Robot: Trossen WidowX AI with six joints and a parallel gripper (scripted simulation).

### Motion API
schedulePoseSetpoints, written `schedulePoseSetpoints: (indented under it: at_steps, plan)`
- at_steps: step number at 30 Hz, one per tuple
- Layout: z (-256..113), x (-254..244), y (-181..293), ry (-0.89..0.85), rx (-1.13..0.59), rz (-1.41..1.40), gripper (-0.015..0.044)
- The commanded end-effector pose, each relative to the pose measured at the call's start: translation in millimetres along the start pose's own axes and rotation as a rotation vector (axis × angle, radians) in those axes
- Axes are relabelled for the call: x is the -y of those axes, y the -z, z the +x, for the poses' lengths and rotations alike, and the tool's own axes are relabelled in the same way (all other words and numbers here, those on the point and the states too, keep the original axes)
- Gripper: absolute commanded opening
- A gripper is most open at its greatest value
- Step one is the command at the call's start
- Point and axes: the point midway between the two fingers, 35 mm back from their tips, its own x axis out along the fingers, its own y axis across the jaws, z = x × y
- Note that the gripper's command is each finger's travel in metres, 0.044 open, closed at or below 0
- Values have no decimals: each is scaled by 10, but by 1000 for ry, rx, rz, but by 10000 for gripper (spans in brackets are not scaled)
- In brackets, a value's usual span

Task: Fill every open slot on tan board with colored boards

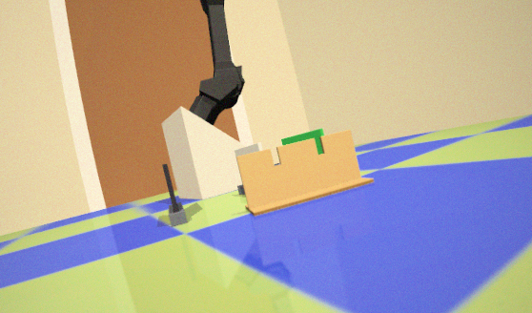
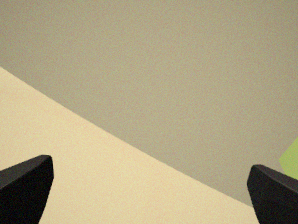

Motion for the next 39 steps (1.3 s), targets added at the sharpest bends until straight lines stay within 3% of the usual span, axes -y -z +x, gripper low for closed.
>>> schedulePoseSetpoints:
  at_steps: [1, 8, 23, 30, 39]
  plan:
    - [2, 5, 8, -2, -4, -5, 374]
    - [390, 543, 443, 45, -20, -456, 190]
    - [1219, 1646, 314, 307, 18, -995, 186]
    - [1725, 2561, -213, 614, -72, -1342, 186]
    - [1889, 3367, -1019, 945, -211, -1493, 186]
